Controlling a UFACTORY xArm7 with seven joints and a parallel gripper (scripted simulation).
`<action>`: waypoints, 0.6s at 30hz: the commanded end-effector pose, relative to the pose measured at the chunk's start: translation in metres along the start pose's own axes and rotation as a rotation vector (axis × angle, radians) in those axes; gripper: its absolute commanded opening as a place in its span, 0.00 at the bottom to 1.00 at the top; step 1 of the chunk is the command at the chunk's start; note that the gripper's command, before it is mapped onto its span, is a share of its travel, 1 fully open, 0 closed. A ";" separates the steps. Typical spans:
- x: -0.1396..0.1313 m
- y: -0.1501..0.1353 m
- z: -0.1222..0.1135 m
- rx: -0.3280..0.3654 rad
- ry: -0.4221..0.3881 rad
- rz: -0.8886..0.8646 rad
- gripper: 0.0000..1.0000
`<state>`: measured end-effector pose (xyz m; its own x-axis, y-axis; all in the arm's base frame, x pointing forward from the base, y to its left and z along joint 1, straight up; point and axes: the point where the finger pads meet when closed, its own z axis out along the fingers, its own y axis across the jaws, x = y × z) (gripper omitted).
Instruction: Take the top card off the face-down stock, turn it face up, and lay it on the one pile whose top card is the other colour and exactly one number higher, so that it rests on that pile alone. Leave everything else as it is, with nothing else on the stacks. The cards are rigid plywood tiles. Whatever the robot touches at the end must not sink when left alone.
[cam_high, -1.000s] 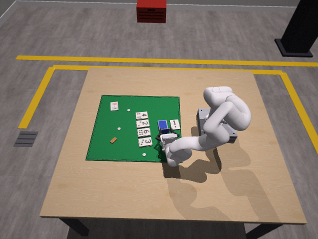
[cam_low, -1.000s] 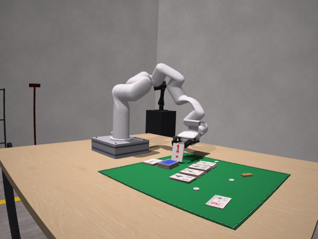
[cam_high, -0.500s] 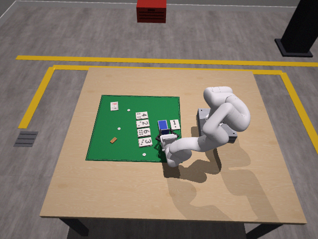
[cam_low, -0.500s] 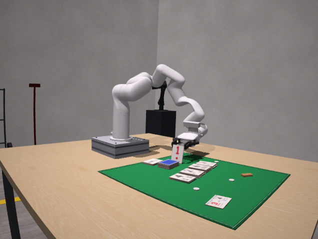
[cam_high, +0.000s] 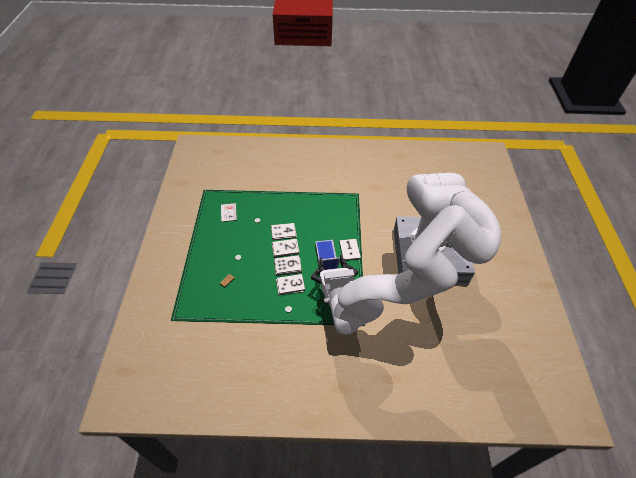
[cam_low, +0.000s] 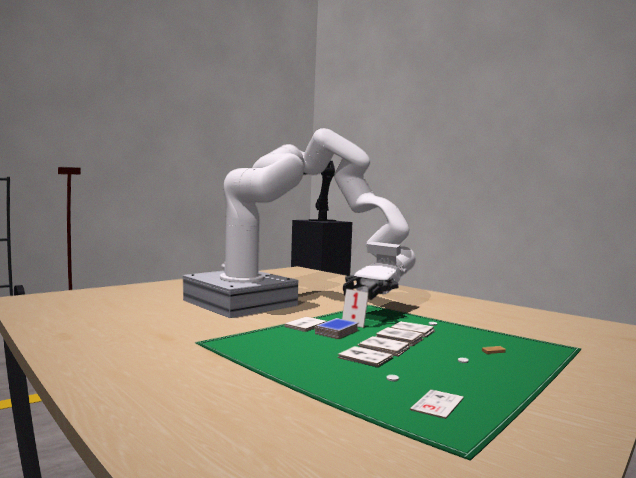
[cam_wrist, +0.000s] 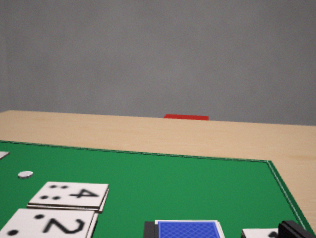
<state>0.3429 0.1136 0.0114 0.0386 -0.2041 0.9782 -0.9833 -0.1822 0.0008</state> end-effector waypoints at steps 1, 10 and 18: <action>0.001 -0.001 0.000 0.000 -0.002 0.003 0.74; 0.001 -0.001 -0.001 0.000 -0.002 0.003 0.74; 0.000 -0.001 -0.002 0.000 -0.002 0.003 0.74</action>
<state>0.3428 0.1144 0.0112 0.0386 -0.2041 0.9782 -0.9833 -0.1822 0.0008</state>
